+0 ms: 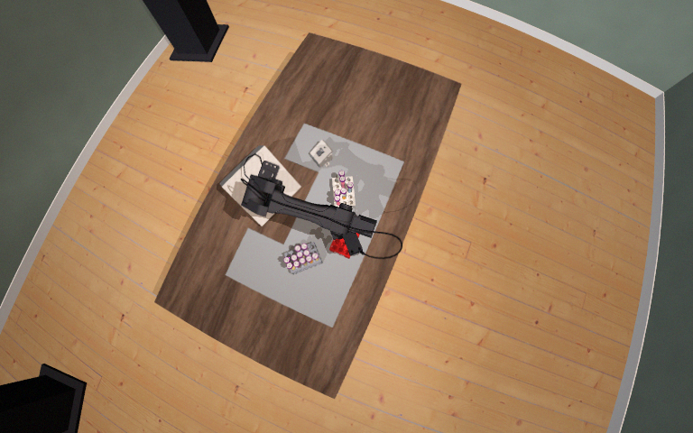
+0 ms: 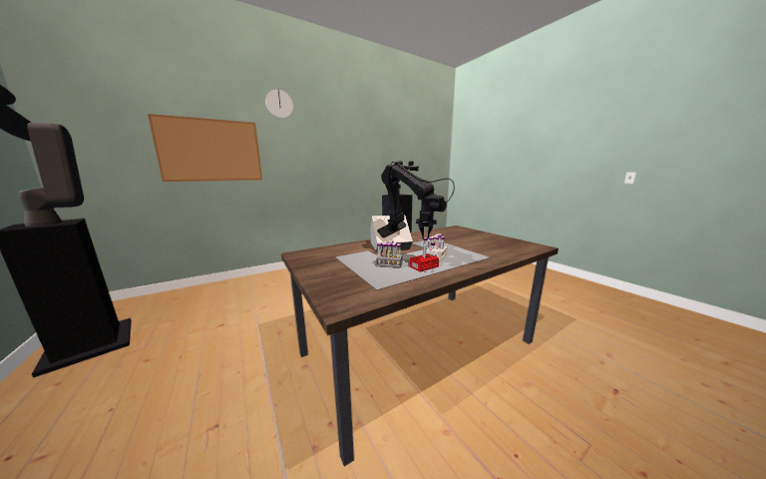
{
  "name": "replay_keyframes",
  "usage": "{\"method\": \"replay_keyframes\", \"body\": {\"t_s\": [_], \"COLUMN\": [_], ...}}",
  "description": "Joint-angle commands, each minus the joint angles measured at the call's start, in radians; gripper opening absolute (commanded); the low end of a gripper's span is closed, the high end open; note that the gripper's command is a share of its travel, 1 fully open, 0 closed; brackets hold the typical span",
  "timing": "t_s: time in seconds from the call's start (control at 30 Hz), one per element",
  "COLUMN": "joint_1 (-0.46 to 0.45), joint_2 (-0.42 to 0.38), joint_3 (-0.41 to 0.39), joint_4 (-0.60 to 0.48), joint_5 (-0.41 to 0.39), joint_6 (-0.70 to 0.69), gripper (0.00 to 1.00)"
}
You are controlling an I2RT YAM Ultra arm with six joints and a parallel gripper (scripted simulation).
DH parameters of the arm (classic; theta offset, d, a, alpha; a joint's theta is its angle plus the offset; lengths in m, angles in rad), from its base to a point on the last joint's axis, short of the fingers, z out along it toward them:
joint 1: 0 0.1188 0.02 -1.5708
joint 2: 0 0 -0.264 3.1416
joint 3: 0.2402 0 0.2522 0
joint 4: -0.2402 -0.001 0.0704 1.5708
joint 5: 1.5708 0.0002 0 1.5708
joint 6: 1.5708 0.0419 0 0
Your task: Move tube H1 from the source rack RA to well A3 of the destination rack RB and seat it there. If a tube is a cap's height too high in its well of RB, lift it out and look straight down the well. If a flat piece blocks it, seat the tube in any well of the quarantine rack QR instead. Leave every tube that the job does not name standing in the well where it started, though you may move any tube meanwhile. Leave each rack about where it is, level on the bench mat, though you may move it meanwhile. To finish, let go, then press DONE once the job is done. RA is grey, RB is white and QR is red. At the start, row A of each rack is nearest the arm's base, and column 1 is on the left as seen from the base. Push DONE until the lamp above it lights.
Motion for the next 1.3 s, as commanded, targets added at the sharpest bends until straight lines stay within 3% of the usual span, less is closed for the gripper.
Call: {"method": "replay_keyframes", "body": {"t_s": [0.0,1.27], "joint_1": [-0.005,-0.026], "joint_2": [-0.011,0.011], "joint_3": [0.002,-0.054], "joint_4": [0.019,0.092], "joint_5": [0.000,-0.016], "joint_6": [-0.013,-0.033], "gripper": [0.00,0.00]}}
